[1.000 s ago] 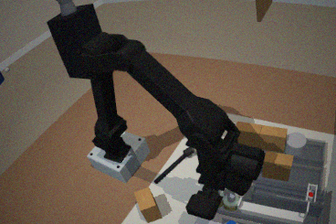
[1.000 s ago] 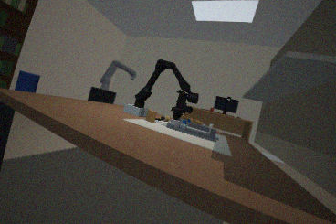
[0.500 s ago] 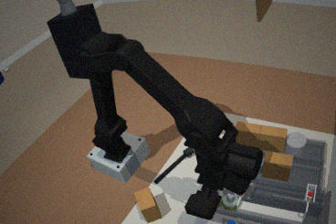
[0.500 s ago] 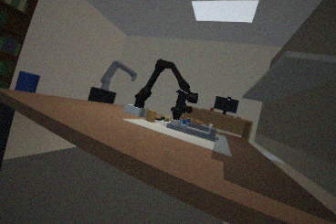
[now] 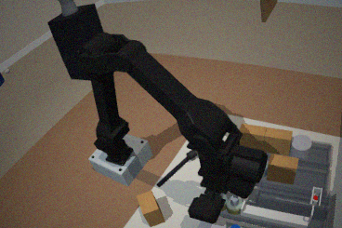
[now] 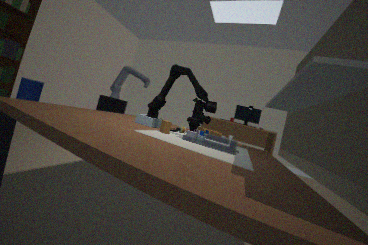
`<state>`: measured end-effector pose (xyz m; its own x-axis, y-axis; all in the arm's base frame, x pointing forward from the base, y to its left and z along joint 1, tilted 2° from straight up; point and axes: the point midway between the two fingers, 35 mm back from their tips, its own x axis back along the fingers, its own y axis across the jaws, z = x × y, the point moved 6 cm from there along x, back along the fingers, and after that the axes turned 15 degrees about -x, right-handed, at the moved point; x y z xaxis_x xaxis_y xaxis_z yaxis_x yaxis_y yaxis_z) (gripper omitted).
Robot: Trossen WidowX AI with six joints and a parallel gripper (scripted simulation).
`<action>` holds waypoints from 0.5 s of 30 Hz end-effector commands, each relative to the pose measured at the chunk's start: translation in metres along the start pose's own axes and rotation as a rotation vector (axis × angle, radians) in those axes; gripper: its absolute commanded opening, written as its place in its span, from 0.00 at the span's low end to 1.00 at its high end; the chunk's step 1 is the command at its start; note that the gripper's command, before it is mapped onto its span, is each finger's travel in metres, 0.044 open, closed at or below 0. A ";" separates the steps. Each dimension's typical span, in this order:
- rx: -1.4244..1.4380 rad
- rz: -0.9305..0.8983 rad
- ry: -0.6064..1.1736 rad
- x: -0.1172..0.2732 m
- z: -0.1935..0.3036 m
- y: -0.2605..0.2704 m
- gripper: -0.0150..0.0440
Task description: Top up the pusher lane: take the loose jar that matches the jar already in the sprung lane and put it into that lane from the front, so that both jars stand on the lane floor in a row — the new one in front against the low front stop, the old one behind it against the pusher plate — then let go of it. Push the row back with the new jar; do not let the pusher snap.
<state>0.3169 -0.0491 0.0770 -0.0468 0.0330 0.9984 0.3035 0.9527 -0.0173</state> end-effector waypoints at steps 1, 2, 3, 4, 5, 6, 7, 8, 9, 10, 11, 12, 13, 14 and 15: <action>0.003 -0.001 0.000 0.000 0.000 0.000 0.65; 0.003 -0.001 0.000 0.000 0.000 0.000 0.70; 0.003 -0.001 0.000 0.000 0.000 0.000 0.73; 0.003 -0.001 0.000 0.000 0.000 0.000 0.73; 0.003 -0.001 0.000 0.000 0.000 0.000 0.73; 0.003 -0.001 0.000 0.001 0.000 0.000 0.73; 0.003 -0.001 0.000 0.003 0.000 0.000 0.73; 0.003 -0.001 0.000 0.006 0.000 0.000 0.73; 0.003 -0.001 0.000 0.010 0.000 0.000 0.73; 0.003 -0.001 0.000 0.013 0.000 0.000 0.73; 0.003 -0.001 0.000 0.017 0.000 0.000 0.73; 0.003 -0.001 0.000 0.019 0.000 0.000 0.73; 0.003 -0.001 0.000 0.020 0.000 0.000 0.73; 0.003 -0.001 0.000 0.020 0.000 0.000 0.73; 0.003 -0.001 0.000 0.020 0.000 0.000 0.73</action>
<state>0.3156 -0.0489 0.0895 -0.0380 0.0317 0.9988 0.3032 0.9527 -0.0187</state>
